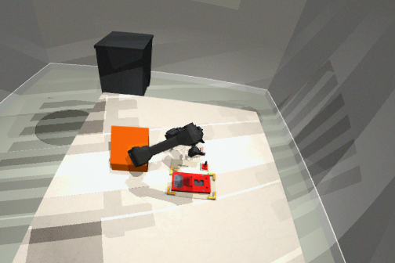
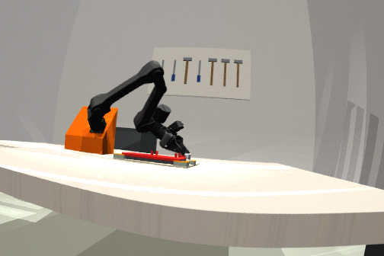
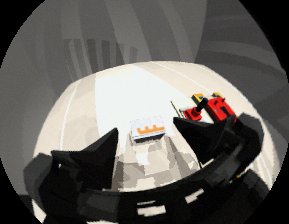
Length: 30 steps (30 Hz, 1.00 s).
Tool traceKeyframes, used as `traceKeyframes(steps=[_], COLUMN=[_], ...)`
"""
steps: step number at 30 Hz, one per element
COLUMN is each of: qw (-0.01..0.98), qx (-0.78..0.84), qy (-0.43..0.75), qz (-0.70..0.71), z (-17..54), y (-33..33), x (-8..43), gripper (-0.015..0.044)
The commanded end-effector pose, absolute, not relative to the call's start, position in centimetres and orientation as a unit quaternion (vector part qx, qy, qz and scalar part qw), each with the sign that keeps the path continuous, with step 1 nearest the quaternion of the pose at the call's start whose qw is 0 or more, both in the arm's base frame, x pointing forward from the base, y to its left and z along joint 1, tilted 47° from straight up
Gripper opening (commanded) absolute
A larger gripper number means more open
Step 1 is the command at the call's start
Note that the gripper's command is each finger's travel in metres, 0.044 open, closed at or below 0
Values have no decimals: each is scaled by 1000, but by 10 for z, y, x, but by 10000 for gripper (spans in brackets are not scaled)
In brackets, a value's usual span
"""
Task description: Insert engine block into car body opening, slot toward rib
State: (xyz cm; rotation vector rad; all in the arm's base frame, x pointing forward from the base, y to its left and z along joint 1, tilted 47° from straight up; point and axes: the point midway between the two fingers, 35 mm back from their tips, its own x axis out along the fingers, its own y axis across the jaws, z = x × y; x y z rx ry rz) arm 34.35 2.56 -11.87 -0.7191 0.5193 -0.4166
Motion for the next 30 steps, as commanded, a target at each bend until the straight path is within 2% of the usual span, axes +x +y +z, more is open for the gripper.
traceKeyframes(steps=[1,26,30], qw=[883,882,884], qx=[-343,-345,-342], qy=[249,249,253], qz=[-203,-200,-196], z=[-118,-118,-119], y=[25,26,35], x=[342,343,356], gripper=[440,440,440])
